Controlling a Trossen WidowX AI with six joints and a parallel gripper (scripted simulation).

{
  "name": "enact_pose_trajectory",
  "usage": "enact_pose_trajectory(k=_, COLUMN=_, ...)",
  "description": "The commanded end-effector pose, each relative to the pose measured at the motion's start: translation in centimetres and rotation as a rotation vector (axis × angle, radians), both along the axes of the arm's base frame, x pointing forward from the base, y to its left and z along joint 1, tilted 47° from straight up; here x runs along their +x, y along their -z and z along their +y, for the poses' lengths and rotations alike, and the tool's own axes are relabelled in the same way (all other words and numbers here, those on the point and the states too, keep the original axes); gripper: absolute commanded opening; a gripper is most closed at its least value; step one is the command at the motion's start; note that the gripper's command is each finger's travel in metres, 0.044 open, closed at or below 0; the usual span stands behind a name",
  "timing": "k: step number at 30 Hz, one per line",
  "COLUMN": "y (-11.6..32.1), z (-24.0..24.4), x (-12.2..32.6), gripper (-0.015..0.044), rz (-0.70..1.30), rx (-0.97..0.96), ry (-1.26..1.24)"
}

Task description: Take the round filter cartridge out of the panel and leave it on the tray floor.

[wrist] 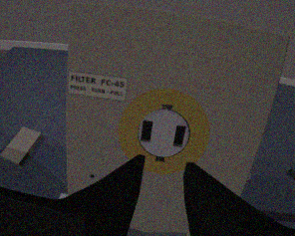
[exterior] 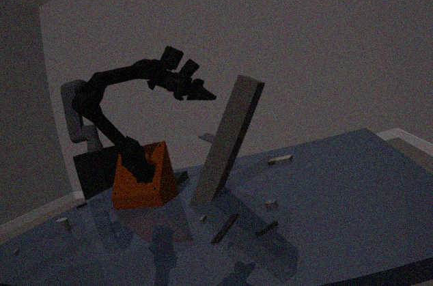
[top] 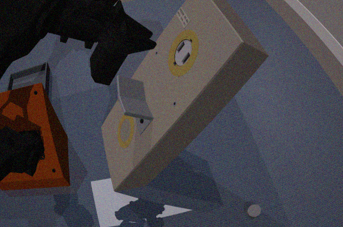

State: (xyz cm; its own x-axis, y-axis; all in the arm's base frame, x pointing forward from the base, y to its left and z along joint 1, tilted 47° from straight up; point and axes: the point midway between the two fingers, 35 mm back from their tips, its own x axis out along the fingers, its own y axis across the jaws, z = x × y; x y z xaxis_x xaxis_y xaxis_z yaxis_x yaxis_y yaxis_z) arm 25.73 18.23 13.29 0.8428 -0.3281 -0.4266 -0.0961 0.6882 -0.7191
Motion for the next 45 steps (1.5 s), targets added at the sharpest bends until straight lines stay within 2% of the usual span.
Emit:
enact_pose_trajectory(k=1, y=0.4, z=-0.3, x=0.3, gripper=0.0115, rz=0.006, rx=-0.01, ry=0.002)
enact_pose_trajectory(k=30, y=2.2, z=-2.0, x=4.3, gripper=0.0115, rz=0.0, rx=-0.011, ry=0.0)
enact_pose_trajectory(k=45, y=2.4, z=-2.1, x=4.3, gripper=0.0115, rz=-0.001, rx=-0.011, ry=0.0)
